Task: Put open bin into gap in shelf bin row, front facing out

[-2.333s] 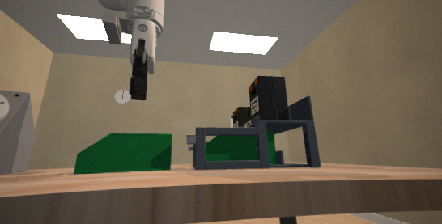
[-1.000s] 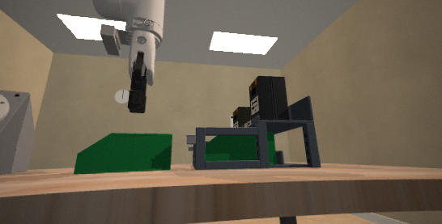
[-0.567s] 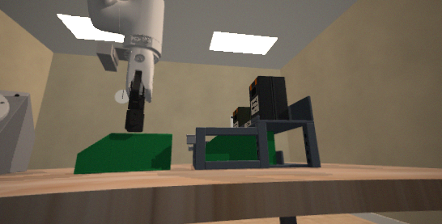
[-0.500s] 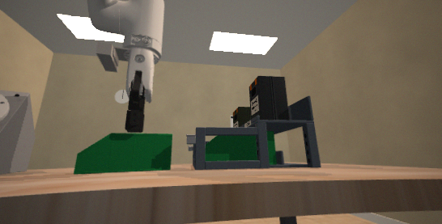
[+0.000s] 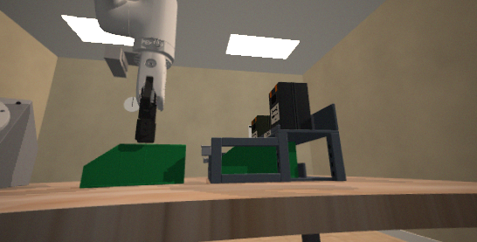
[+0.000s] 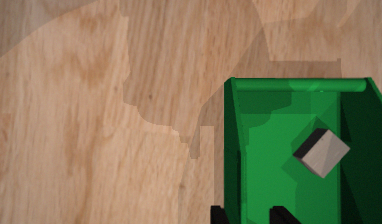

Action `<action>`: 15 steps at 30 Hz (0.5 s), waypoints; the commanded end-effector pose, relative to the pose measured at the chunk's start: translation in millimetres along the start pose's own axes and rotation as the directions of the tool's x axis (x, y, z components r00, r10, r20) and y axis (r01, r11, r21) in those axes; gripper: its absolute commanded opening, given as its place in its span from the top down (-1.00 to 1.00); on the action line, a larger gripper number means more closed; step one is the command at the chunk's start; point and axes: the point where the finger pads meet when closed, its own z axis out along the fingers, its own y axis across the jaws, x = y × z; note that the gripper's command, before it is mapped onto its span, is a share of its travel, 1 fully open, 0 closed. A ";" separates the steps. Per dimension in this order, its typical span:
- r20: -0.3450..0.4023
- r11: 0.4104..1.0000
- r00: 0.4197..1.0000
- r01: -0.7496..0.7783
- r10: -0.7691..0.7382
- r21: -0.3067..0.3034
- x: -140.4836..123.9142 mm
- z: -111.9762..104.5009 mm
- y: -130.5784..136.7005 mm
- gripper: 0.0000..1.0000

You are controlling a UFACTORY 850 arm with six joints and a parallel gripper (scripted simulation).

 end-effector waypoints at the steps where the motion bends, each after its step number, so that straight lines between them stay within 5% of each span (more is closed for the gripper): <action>1: 0.001 1.000 1.000 0.000 0.000 0.000 -0.5 -0.3 0.0 0.41; 15: 0.001 1.000 1.000 0.000 0.000 0.000 -0.4 -5.3 0.1 0.41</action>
